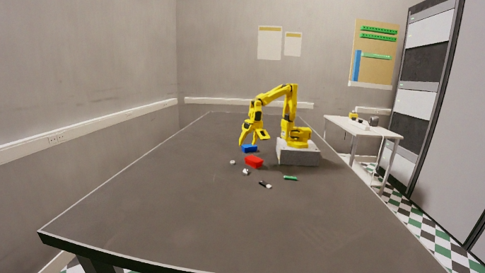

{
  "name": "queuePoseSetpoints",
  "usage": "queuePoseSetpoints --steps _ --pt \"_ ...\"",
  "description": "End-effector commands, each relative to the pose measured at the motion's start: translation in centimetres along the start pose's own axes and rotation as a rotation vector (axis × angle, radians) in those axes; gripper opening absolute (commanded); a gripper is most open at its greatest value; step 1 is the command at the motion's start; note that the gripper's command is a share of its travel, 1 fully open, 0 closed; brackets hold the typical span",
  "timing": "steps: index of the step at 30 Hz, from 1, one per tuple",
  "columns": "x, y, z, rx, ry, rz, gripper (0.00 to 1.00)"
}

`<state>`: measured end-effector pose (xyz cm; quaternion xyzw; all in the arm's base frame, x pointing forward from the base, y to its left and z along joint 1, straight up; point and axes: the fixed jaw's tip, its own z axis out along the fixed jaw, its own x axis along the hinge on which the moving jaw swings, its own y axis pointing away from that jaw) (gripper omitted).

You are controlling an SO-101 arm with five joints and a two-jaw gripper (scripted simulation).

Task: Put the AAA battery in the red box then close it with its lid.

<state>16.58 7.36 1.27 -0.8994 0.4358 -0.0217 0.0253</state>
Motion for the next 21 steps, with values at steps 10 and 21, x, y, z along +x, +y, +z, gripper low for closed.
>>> queuePoseSetpoints --steps 10,21 --pt "-1.59 1.84 1.0 -0.064 -0.022 -0.165 0.3" --pt "-1.59 1.84 1.0 -0.064 -0.022 -0.165 0.3"
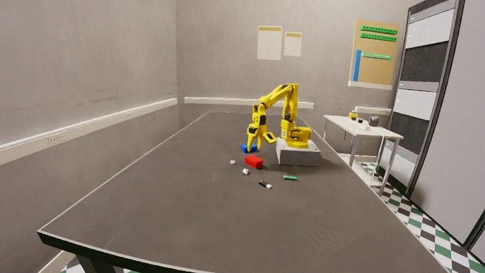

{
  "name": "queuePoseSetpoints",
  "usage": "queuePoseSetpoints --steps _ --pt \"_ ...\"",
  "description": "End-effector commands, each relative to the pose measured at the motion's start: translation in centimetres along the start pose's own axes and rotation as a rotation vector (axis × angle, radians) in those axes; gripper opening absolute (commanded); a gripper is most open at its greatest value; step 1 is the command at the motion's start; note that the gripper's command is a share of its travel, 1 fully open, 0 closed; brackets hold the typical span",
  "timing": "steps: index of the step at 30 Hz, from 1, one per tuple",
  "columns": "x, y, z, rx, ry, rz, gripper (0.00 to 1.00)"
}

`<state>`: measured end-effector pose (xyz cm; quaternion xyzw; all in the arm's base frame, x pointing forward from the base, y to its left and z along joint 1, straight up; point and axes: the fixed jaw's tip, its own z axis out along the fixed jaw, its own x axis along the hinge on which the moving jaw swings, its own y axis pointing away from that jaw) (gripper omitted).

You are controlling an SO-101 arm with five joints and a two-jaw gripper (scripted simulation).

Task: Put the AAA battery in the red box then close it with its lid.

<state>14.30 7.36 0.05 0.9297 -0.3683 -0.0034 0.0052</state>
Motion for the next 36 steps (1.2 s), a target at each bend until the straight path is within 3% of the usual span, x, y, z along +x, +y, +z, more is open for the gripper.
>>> queuePoseSetpoints --steps 1,36 --pt "-0.16 -0.04 -0.08 0.011 0.002 -0.017 0.3" --pt "-0.31 -0.14 0.21 0.011 0.002 -0.017 0.3"
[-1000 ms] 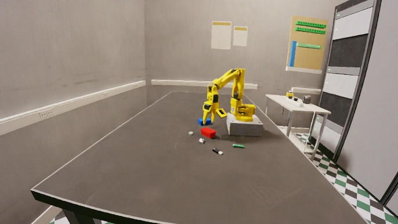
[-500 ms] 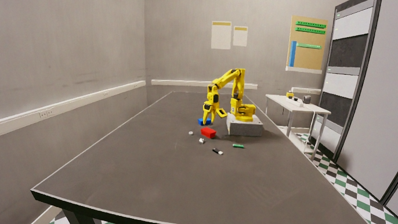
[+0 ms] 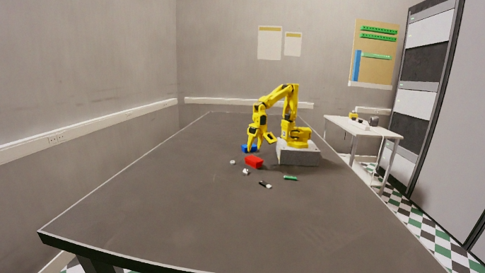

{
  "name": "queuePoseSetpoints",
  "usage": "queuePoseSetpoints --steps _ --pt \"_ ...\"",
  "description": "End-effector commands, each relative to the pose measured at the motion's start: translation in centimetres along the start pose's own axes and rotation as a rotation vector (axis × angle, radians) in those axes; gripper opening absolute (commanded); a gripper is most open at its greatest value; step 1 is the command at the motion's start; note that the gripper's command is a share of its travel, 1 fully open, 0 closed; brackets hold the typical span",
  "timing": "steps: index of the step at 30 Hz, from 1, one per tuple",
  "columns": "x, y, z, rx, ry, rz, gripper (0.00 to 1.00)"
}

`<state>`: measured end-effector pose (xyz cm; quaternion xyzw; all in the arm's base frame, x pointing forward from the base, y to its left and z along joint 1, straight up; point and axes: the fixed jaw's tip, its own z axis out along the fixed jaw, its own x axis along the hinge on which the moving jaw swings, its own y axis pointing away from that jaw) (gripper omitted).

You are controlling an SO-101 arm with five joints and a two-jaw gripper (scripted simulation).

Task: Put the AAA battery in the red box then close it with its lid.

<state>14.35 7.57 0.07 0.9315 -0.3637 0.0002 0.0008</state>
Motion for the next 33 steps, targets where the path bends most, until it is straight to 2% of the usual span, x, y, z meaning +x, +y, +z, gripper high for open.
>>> queuePoseSetpoints --steps 1,7,22,33 --pt "-0.2 0.0 0.3 0.001 -0.001 -0.007 0.3" --pt "-0.2 0.0 0.9 0.001 -0.001 -0.007 0.3" --pt "-0.2 0.0 3.6 0.001 -0.001 -0.007 0.3" --pt "-0.2 0.1 4.5 0.001 -0.001 -0.007 0.3"
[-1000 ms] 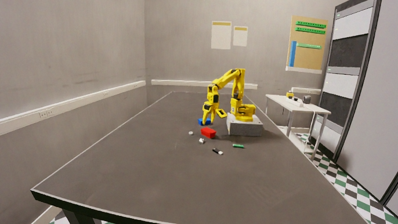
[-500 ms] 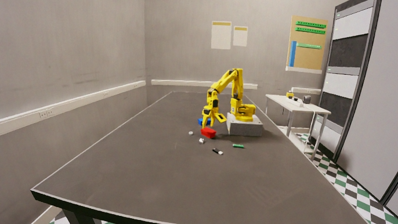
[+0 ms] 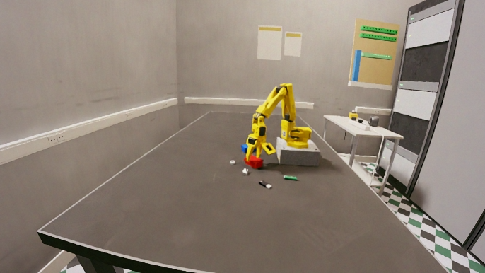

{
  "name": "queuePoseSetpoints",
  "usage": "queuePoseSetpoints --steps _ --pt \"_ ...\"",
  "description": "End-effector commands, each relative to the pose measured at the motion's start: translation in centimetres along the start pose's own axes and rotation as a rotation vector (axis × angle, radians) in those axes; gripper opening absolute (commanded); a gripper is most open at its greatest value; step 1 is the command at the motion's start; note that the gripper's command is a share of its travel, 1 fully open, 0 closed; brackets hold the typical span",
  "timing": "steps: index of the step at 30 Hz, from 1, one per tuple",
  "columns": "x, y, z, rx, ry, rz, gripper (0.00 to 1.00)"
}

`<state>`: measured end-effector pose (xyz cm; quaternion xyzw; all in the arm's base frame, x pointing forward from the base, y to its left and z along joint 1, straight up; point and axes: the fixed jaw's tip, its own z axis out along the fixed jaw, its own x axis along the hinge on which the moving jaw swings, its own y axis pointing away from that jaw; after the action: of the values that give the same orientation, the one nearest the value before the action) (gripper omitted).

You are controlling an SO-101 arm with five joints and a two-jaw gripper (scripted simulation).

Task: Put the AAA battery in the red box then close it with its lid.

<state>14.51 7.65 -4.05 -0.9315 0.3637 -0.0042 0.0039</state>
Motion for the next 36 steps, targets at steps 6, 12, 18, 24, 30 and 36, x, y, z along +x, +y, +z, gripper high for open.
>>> queuePoseSetpoints --steps 6,12,18,24,30,36 --pt "-0.28 0.28 0.48 -0.011 -0.005 -0.007 0.3" --pt "-0.3 0.33 0.53 -0.011 -0.005 -0.007 0.3" --pt "-0.4 0.6 0.8 -0.011 -0.005 -0.007 0.3" --pt "-0.43 0.68 0.88 -0.011 -0.005 -0.007 0.3" --pt "-0.43 0.68 0.88 -0.011 -0.005 -0.007 0.3" --pt "-0.43 0.68 0.88 -0.011 -0.005 -0.007 0.3"
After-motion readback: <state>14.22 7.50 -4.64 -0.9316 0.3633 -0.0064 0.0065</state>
